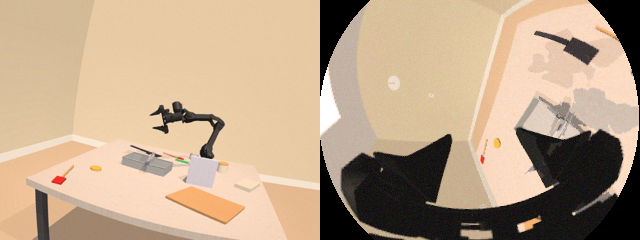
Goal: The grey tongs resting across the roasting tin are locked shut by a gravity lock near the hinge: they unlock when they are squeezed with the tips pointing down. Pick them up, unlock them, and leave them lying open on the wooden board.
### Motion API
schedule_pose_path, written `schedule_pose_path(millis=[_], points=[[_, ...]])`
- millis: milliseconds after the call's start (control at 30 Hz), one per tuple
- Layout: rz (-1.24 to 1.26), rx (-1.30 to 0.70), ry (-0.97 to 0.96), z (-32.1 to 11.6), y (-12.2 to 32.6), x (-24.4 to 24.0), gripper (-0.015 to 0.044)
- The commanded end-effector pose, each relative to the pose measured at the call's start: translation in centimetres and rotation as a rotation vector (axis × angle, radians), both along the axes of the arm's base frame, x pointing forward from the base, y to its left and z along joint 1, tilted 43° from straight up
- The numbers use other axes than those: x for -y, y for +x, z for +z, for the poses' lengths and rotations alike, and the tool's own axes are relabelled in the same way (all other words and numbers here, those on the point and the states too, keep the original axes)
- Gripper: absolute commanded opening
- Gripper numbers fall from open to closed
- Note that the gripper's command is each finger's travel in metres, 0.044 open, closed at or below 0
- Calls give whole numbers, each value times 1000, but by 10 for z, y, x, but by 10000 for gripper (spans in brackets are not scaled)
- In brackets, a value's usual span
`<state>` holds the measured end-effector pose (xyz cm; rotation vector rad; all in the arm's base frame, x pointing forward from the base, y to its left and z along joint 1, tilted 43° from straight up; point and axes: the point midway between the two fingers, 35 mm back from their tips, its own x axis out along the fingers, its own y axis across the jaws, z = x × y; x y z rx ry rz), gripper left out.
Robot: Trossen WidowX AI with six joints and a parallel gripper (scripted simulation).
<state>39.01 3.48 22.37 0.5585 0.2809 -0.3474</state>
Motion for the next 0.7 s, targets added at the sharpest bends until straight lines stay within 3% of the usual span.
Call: schedule_pose_path(millis=[0,267,400,533,667], points=[[256,-667,-760,-68,16,37,440],[742,-1262,-1211,-117,7,69,440],[1066,-1540,-1329,-138,-4,86,440],[1425,-1733,-1395,-150,-13,99,440],[1689,-1799,-1437,-154,-18,104,440]])
